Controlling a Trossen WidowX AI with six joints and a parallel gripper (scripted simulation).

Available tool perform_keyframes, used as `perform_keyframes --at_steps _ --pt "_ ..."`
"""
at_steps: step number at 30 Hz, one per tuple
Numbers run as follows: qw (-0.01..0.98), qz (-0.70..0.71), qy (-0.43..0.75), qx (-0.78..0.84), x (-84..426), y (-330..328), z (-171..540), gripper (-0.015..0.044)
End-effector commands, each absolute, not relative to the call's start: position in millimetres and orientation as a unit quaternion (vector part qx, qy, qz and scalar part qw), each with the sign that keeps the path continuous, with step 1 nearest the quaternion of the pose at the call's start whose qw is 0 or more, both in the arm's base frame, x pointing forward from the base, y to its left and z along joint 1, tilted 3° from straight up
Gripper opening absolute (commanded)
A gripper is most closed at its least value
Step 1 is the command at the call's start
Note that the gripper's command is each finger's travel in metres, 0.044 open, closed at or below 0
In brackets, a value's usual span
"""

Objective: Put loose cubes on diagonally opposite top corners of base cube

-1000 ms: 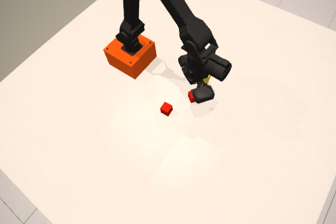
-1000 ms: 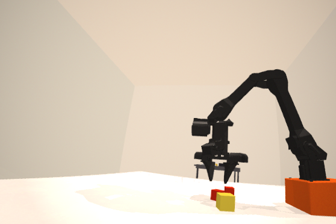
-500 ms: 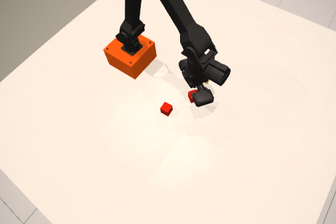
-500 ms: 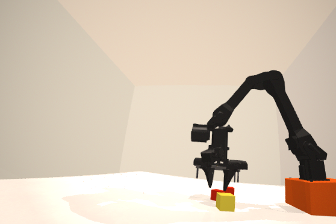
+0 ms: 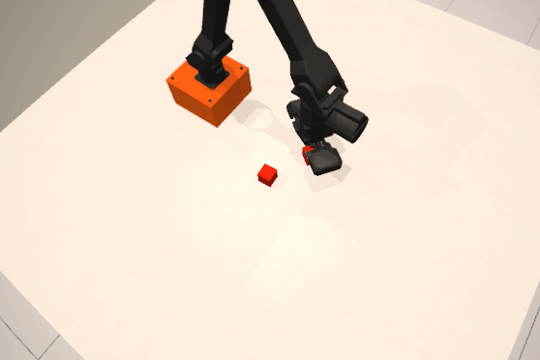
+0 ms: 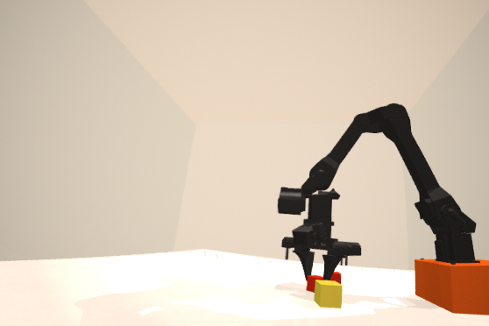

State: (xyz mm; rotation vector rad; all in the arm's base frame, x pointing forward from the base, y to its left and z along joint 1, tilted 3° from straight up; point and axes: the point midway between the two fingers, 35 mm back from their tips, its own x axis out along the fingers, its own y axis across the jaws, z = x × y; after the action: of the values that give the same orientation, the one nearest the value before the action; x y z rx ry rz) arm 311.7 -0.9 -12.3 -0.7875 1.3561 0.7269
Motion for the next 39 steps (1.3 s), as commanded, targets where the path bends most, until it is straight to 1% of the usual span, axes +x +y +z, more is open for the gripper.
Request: perform_keyframes --at_steps 1,7,39 --pt "0.647 0.32 0.597 -0.349 311 -2 -14 0.0107" --pt "0.647 0.32 0.597 -0.349 311 -2 -9 0.0105" --pt "0.648 0.32 0.597 -0.349 304 -1 91 0.0105"
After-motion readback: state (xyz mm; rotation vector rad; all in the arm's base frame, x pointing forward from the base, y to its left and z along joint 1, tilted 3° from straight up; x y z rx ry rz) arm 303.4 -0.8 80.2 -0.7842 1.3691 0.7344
